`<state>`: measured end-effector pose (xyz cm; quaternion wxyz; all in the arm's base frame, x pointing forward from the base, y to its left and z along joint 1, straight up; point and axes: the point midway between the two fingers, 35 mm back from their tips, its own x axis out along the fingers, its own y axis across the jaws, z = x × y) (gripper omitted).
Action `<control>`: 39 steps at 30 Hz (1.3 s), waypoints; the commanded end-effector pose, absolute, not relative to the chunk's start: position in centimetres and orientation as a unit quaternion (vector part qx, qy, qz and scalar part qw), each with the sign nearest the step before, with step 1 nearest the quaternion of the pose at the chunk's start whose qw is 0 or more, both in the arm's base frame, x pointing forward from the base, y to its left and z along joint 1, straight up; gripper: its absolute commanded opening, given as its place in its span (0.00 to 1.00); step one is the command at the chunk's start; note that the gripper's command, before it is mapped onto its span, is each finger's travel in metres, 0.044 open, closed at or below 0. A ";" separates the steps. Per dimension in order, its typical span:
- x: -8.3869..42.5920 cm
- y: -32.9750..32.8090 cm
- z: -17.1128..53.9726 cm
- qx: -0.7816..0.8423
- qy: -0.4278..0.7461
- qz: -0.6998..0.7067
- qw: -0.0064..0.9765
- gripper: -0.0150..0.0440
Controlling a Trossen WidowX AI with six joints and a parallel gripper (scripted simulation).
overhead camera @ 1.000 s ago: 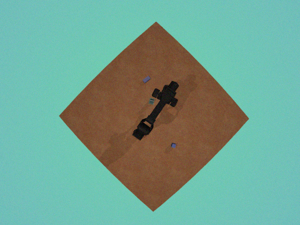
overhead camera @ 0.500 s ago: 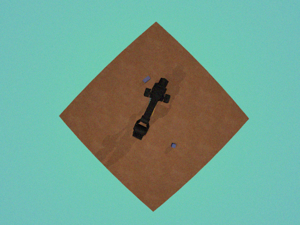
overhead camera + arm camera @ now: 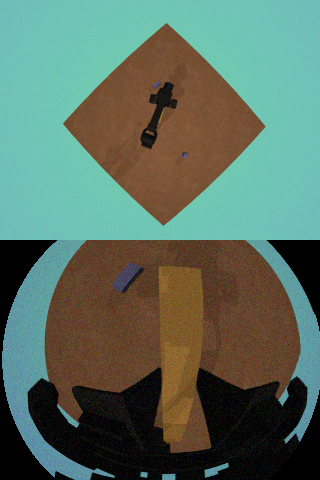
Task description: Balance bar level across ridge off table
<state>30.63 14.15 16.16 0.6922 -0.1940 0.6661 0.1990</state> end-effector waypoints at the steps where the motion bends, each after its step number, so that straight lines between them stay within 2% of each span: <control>1: 30.5 14.3 15.4 -0.194 0.668 0.197 0.691 0.25; 21: 30.5 14.3 12.2 -0.194 0.668 0.197 0.691 0.25; 39: 30.5 14.3 12.4 -0.194 0.668 0.197 0.691 0.25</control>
